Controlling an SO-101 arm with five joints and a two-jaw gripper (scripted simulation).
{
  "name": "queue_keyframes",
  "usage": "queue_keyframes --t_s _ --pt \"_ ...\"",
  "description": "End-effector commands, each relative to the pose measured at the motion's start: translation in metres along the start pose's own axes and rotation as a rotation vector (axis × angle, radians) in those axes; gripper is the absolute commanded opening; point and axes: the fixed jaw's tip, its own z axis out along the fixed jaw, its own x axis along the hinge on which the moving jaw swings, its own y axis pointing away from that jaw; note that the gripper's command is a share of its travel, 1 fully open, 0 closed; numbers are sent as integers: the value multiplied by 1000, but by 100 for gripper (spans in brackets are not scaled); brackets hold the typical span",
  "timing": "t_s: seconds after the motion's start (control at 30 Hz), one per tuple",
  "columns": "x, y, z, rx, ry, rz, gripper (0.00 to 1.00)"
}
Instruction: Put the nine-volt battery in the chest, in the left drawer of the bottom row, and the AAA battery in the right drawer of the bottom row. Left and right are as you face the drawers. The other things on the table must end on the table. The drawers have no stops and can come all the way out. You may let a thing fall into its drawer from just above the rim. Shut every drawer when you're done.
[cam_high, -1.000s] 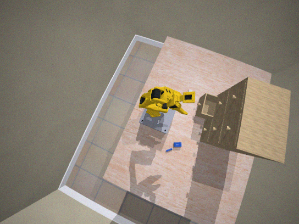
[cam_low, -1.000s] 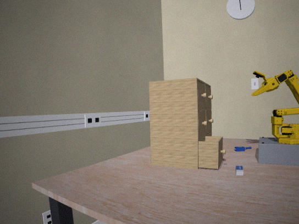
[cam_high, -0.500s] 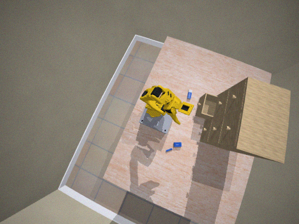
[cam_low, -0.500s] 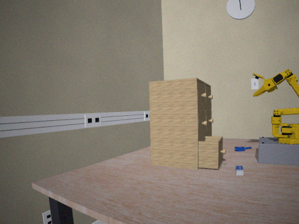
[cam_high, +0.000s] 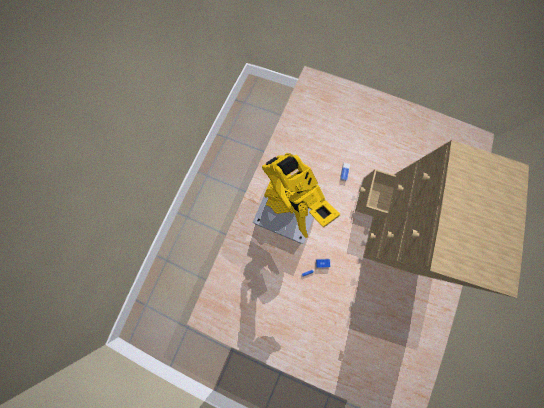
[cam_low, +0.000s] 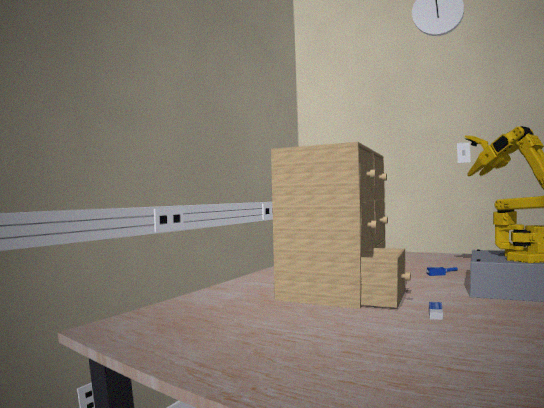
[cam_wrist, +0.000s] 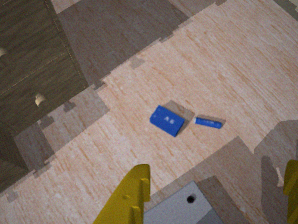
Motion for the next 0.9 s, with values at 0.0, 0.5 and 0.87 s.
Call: queue_keyframes --t_s 0.0,0.5,0.87 --pt "-1 -8 -1 59 -7 38 30" --pt "-1 -8 -1 59 -7 38 30" --pt "-3 -9 2 56 27 -83 30"
